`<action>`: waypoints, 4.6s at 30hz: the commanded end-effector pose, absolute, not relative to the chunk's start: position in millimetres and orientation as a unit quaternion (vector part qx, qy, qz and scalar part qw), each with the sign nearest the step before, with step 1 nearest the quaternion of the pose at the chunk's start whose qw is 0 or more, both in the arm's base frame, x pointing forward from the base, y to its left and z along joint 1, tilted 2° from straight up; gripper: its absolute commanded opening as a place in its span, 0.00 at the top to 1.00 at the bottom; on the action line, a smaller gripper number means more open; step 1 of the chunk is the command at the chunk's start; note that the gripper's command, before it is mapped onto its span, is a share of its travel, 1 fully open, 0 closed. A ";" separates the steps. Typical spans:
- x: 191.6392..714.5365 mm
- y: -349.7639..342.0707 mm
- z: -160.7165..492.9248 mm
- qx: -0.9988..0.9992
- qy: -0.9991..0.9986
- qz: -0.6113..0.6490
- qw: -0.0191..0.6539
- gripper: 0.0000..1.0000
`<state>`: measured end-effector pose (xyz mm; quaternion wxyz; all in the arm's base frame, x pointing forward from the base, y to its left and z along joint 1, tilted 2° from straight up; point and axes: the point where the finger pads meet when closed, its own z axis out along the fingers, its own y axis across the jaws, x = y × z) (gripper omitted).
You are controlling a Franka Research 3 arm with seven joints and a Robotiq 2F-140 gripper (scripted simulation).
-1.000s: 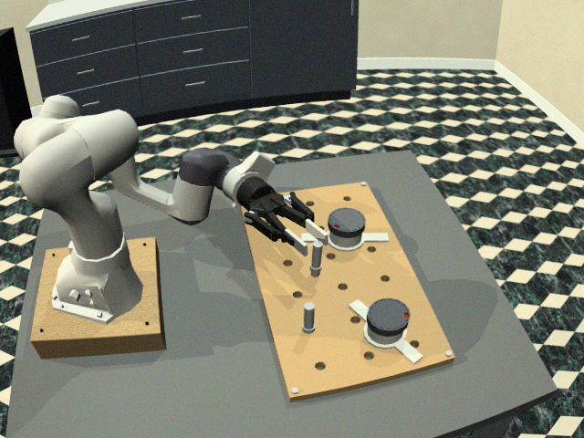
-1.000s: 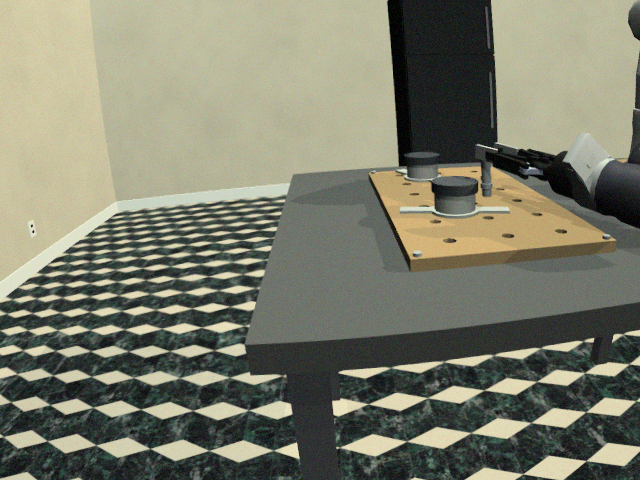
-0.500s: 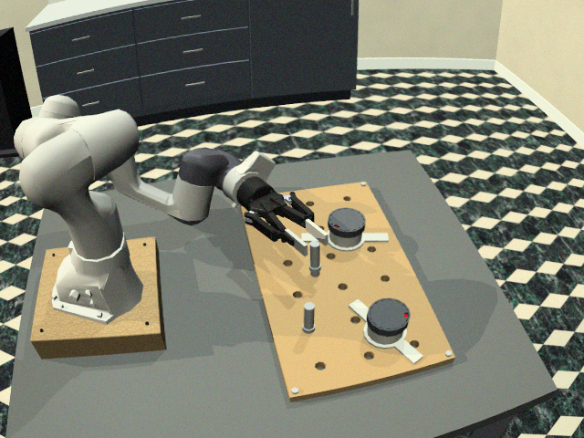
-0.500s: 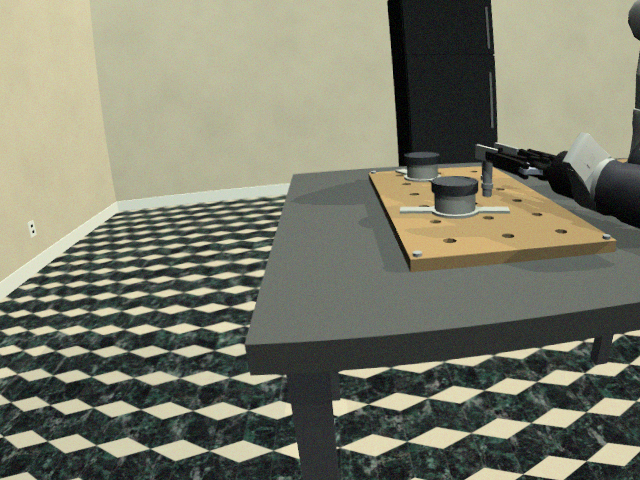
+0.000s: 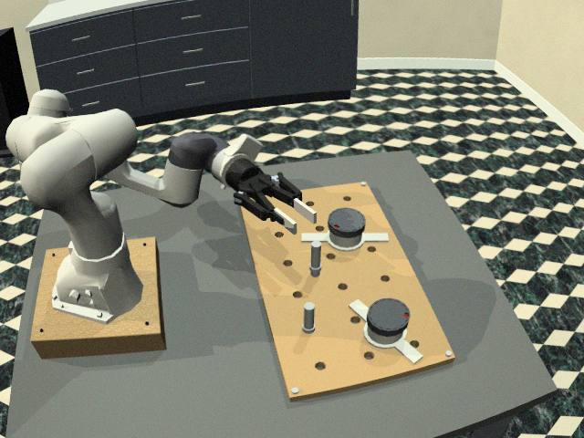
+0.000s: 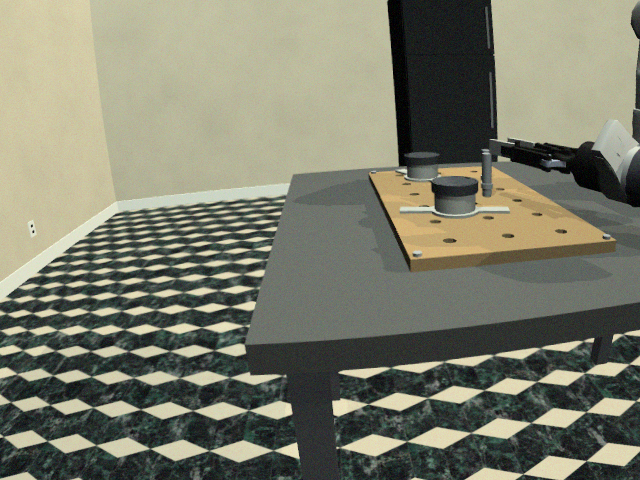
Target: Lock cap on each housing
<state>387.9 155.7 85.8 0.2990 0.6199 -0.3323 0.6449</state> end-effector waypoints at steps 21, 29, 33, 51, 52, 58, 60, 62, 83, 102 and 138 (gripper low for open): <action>382.0 151.6 115.1 0.615 -0.330 0.644 0.313 0.64; 382.0 151.5 117.0 0.615 -0.330 0.644 0.313 0.64; 382.0 151.5 117.2 0.615 -0.330 0.644 0.313 0.64; 384.1 153.1 121.4 0.688 -0.367 0.565 0.268 0.64; 383.7 152.7 120.5 0.694 -0.370 0.558 0.265 0.64; 382.2 151.6 117.6 0.709 -0.375 0.539 0.257 0.64; 382.0 151.5 117.2 0.710 -0.376 0.537 0.256 0.64; 382.0 151.5 117.2 0.710 -0.376 0.537 0.256 0.64; 382.4 151.7 118.0 0.786 -0.412 0.419 0.193 0.64; 383.3 149.5 119.8 0.809 -0.425 0.367 0.171 0.64; 380.3 150.4 116.2 0.870 -0.450 0.184 0.081 0.64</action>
